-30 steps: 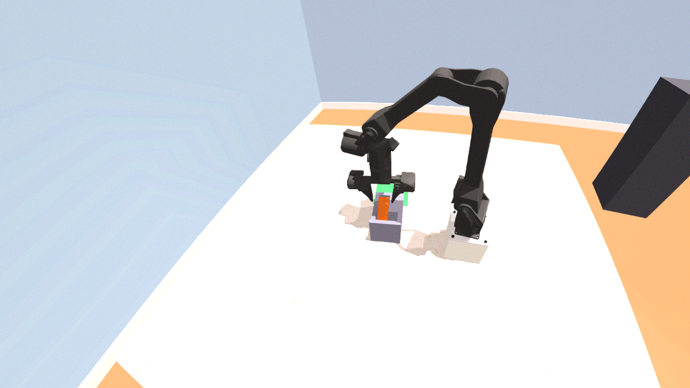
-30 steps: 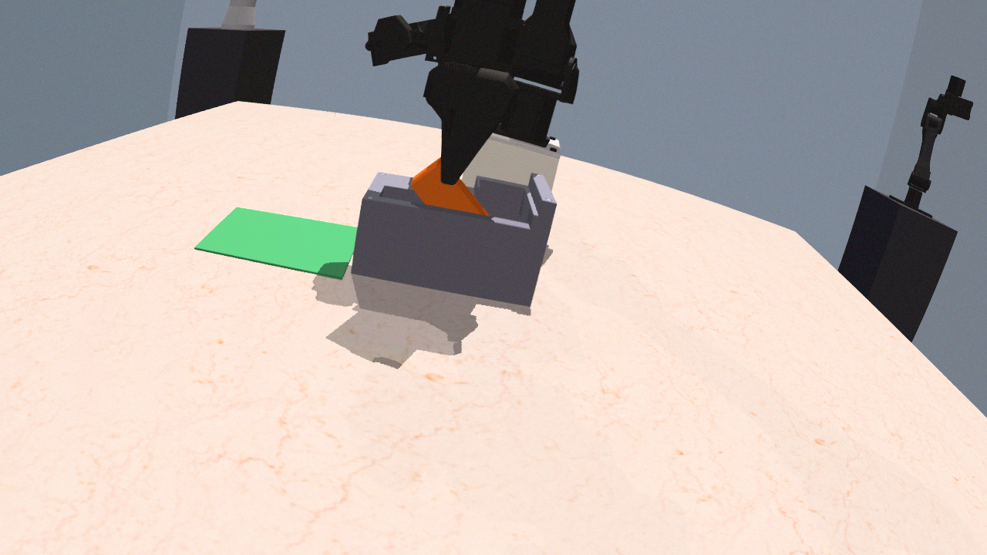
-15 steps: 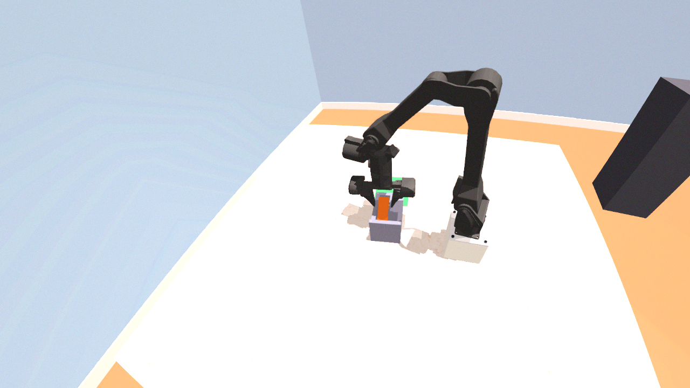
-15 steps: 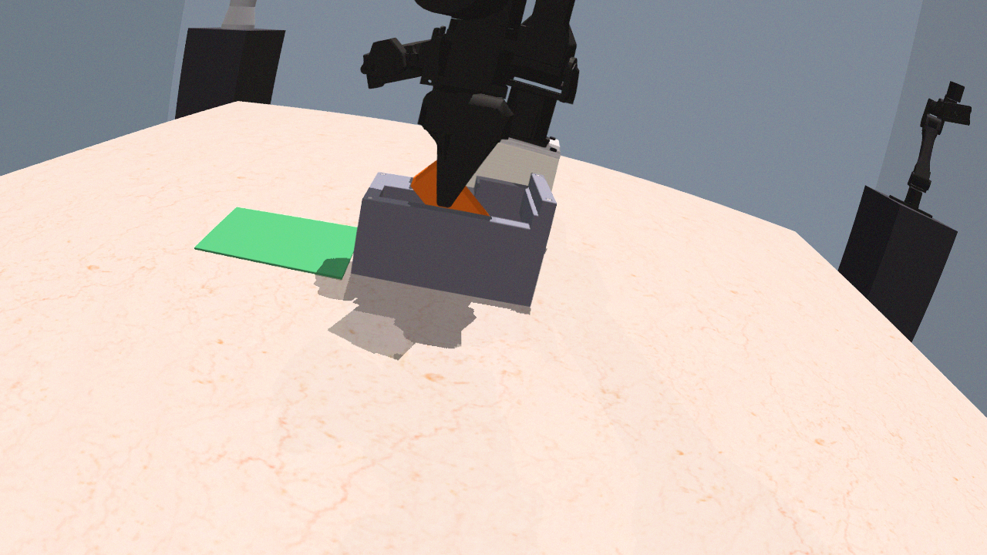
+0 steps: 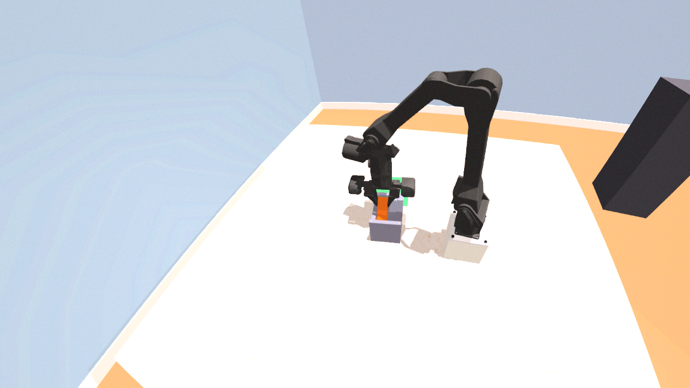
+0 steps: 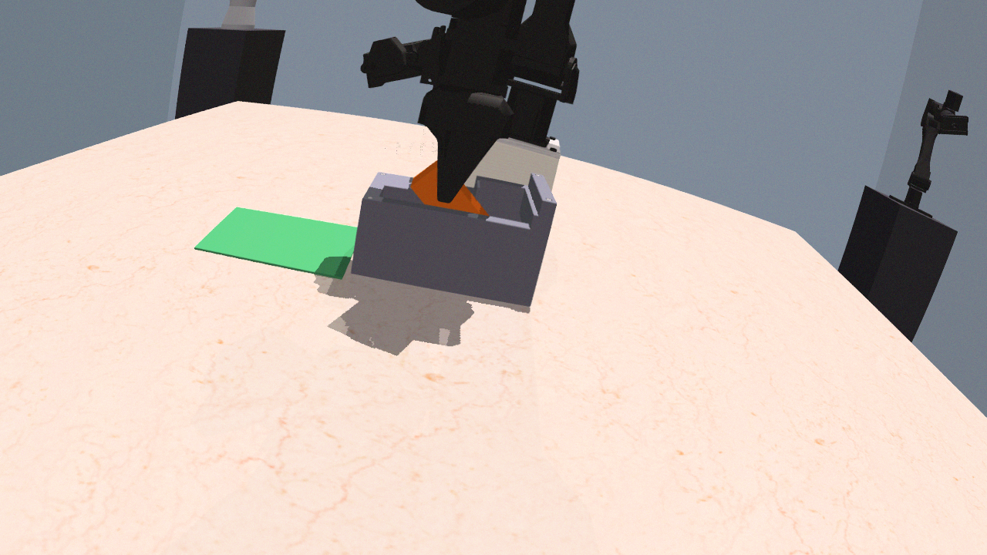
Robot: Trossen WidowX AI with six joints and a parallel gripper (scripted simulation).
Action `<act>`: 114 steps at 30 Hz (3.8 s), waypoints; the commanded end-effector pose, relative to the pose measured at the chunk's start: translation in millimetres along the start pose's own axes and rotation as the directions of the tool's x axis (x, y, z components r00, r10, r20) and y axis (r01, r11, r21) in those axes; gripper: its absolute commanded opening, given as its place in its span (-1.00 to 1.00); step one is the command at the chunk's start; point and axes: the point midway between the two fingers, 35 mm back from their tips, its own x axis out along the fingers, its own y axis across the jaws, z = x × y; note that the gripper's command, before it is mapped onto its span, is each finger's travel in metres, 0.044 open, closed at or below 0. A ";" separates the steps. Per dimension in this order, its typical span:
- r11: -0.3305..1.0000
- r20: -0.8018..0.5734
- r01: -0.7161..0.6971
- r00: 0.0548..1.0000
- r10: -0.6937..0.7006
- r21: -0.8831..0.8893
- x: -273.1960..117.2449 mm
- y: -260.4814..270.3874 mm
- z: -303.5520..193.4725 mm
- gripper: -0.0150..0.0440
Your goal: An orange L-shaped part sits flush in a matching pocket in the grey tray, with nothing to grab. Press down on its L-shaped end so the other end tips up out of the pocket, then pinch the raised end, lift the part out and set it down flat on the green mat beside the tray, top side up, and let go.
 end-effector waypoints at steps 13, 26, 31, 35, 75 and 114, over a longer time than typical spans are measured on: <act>1.000 0.001 0.001 1.000 -0.001 0.002 -10.3 0.1 0.1 -0.49; 1.000 0.002 0.001 1.000 -0.001 0.005 -30.2 0.0 0.2 -0.49; 1.000 0.002 0.001 1.000 -0.001 0.005 -37.9 0.0 0.2 -0.49; 1.000 0.002 0.001 1.000 -0.001 0.005 -44.4 0.0 0.2 -0.49; 1.000 0.003 0.002 1.000 -0.002 0.006 -88.3 -0.5 6.9 -0.49; 1.000 0.019 0.004 1.000 -0.004 0.005 -88.2 -16.4 166.4 -0.49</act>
